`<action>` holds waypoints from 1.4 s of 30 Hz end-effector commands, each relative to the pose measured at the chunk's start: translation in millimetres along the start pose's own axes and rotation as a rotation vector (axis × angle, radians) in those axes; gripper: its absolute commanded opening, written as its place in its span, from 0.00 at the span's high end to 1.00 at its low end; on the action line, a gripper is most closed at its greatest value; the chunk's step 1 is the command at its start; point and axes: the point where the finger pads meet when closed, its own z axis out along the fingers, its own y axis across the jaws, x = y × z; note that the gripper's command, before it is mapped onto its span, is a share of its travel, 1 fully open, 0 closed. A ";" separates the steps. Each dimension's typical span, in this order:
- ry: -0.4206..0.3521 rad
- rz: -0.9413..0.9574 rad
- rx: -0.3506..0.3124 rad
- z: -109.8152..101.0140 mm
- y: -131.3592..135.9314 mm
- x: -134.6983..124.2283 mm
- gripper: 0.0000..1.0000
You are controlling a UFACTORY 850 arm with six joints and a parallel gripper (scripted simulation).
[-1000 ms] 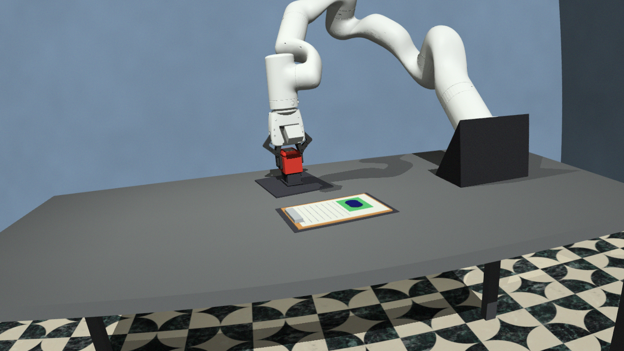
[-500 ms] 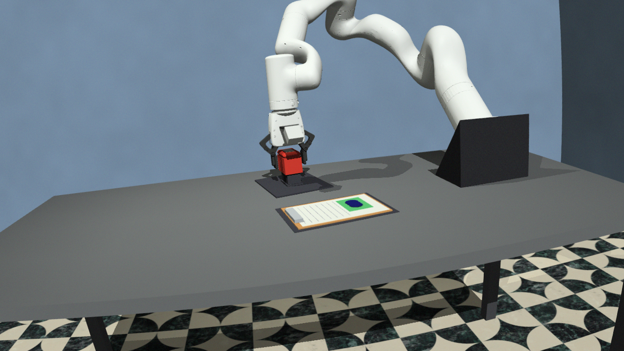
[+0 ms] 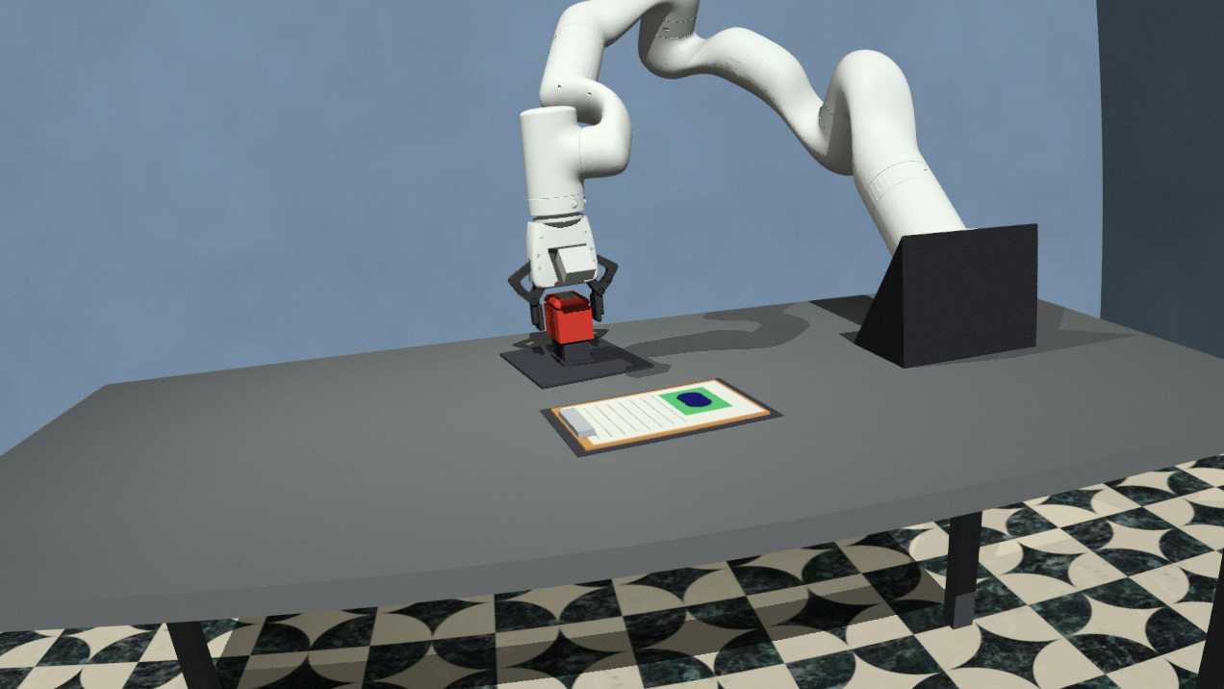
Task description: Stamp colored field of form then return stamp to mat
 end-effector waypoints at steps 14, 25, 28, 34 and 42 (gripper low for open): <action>0.000 0.000 -0.001 -0.6 0.6 -0.1 0.03; 0.000 0.001 -0.001 -78.3 0.5 -0.1 0.03; 0.000 0.000 -0.001 -90.6 0.5 -0.1 0.03; 0.000 0.000 -0.001 -90.6 0.5 -0.1 0.03; 0.000 0.000 -0.001 -90.6 0.5 -0.1 0.03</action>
